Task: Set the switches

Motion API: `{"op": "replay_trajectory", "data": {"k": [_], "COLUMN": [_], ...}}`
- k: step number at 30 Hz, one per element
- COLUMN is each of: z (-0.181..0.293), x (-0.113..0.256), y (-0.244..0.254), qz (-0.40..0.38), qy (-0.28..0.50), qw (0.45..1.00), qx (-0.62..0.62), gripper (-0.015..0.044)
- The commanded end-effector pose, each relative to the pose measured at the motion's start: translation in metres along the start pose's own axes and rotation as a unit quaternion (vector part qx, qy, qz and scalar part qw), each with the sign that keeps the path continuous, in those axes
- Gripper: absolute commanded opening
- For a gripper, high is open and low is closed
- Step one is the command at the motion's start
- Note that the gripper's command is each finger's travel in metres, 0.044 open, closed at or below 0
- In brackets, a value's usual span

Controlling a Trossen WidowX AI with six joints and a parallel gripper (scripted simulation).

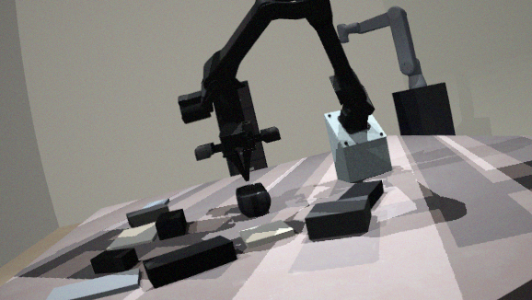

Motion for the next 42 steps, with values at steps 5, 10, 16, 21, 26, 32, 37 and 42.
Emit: {"op": "replay_trajectory", "data": {"k": [5, 10, 16, 21, 26, 32, 37, 42], "z": [-0.025, -0.039, -0.053, -0.054, -0.054, -0.057, -0.060, -0.059], "x": [-0.001, -0.003, -0.007, -0.007, -0.007, 0.001, 0.012, 0.019], "y": [-0.032, -0.047, -0.059, -0.060, -0.059, -0.047, -0.028, -0.007], "qz": [-0.060, -0.096, -0.132, -0.134, -0.133, -0.106, -0.063, -0.017], "qy": [-0.006, -0.009, -0.013, -0.013, -0.013, 0.007, 0.033, 0.055], "qw": [0.998, 0.994, 0.989, 0.989, 0.989, 0.993, 0.996, 0.997], "qx": [0.030, 0.044, 0.059, 0.059, 0.059, 0.060, 0.059, 0.056], "gripper": [0.0000, 0.0000, 0.0000, 0.0000, 0.0000, 0.0131, 0.0263, 0.0394]}}
Point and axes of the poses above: the point midway between the two fingers, 35 mm back from their tips, its own x axis back along the fingers, its own y axis across the jaws, z = x × y, the point moved 2 cm from there along x, back along the fingers, and after that the axes turned 2 degrees about x, right-handed, at the moved point
